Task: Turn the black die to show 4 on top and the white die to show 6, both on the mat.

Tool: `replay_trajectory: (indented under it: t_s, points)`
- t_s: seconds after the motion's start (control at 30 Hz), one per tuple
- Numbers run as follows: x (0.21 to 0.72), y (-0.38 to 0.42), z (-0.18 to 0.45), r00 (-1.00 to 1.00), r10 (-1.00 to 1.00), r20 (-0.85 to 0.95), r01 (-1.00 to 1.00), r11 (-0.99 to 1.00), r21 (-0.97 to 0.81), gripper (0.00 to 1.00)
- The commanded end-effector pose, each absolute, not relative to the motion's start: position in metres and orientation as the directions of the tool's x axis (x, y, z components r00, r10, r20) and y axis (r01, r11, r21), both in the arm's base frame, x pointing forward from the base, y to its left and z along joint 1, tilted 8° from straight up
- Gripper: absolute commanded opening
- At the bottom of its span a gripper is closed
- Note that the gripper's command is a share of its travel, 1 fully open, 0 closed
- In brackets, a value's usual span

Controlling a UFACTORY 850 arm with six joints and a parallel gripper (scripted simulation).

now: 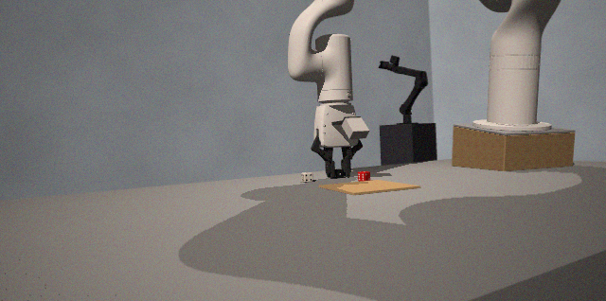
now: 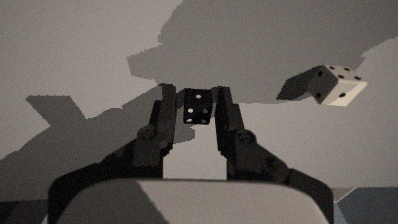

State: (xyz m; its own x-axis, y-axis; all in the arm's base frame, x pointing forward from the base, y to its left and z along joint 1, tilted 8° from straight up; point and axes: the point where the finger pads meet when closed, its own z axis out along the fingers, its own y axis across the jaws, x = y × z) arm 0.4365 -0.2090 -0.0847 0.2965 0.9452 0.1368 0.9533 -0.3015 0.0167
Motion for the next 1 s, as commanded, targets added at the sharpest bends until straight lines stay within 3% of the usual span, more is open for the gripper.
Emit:
replay_trajectory:
  t_s: [0.0,0.6,0.63,0.97]
  points:
    - [0.4372,-0.2095,-0.0842,0.296,0.945,0.136,0.953,-0.302,0.018,0.36]
    - [0.4372,-0.2095,-0.0842,0.296,0.945,0.136,0.953,-0.302,0.018,0.36]
    - [0.4372,-0.2095,-0.0842,0.296,0.945,0.136,0.953,-0.302,0.018,0.15]
    - [0.4372,-0.2095,-0.0842,0.296,0.945,0.136,0.953,-0.302,0.018,0.15]
